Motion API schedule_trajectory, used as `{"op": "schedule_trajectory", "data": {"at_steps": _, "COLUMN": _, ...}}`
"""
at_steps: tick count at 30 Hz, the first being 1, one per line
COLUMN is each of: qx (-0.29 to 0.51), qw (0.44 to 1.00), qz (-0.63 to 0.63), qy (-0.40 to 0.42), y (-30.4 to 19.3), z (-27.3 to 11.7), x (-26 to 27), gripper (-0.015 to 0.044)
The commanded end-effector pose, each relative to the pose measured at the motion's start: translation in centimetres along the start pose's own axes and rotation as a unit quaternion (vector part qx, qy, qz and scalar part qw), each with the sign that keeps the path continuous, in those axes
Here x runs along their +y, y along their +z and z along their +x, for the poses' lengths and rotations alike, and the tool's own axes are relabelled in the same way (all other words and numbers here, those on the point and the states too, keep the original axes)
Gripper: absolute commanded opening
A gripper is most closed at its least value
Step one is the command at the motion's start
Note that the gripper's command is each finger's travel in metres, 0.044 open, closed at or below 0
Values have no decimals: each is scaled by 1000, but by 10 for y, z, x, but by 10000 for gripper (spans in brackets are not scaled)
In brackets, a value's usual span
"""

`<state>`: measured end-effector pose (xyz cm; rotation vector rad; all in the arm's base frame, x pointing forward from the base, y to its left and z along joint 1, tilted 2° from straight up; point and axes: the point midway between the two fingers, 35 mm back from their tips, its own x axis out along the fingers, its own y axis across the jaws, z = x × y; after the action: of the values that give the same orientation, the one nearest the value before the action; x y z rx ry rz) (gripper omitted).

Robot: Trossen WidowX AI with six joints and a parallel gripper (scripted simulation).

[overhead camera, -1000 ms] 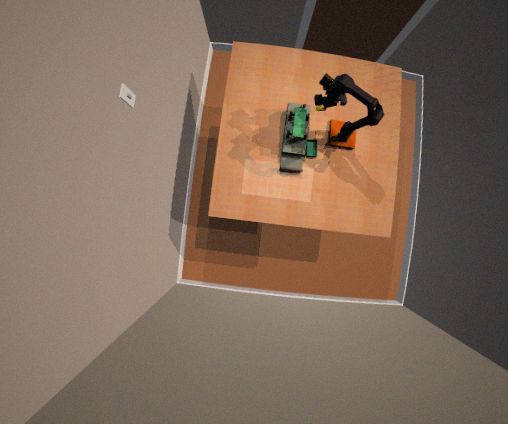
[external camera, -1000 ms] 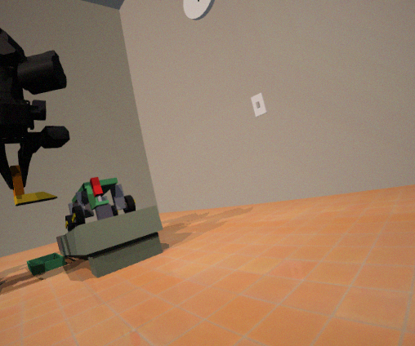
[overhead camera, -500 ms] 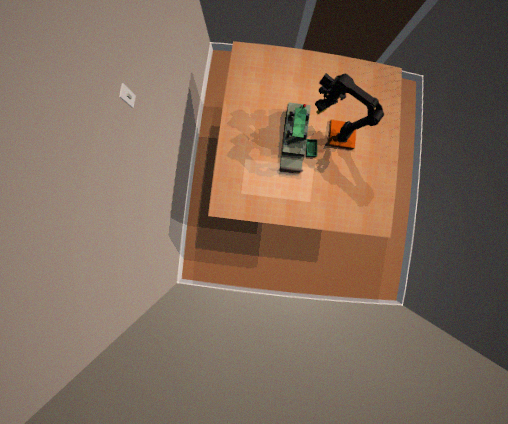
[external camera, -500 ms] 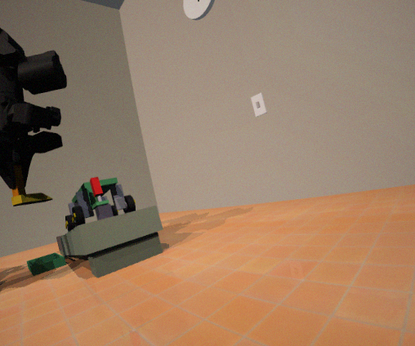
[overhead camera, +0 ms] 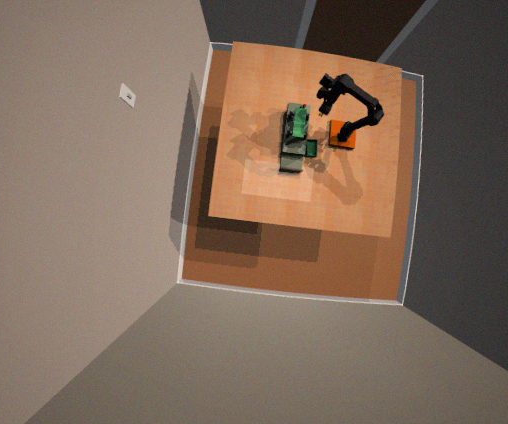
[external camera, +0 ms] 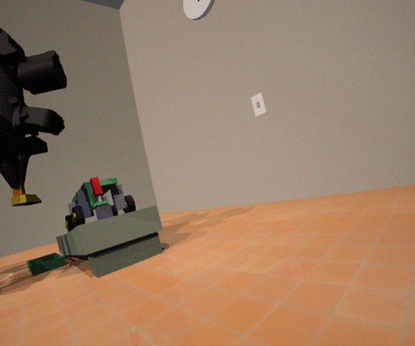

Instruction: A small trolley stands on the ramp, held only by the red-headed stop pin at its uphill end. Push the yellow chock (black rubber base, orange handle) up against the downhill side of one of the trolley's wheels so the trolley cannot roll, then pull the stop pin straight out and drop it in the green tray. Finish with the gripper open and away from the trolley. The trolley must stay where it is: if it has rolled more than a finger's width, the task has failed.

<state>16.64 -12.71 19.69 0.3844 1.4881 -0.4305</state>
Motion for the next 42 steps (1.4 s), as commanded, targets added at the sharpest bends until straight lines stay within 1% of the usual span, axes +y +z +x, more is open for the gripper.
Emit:
{"op": "schedule_trajectory", "data": {"at_steps": 1, "qx": 1, "qw": 998, "qz": -62, "qy": -2, "y": 0, "z": 0, "x": 0, "gripper": 0}}
{"op": "schedule_trajectory", "data": {"at_steps": 11, "qx": 1, "qw": 973, "qz": -233, "qy": -2, "y": 0, "z": 0, "x": 0, "gripper": 0}}
{"op": "schedule_trajectory", "data": {"at_steps": 21, "qx": 2, "qw": 918, "qz": -397, "qy": -2, "y": 0, "z": 0, "x": 0, "gripper": 0}}
{"op": "schedule_trajectory", "data": {"at_steps": 31, "qx": 2, "qw": 835, "qz": -550, "qy": -2, "y": 0, "z": 0, "x": 0, "gripper": 0}}
{"op": "schedule_trajectory", "data": {"at_steps": 42, "qx": 2, "qw": 715, "qz": -699, "qy": -2, "y": 0, "z": 0, "x": 0, "gripper": 0}}
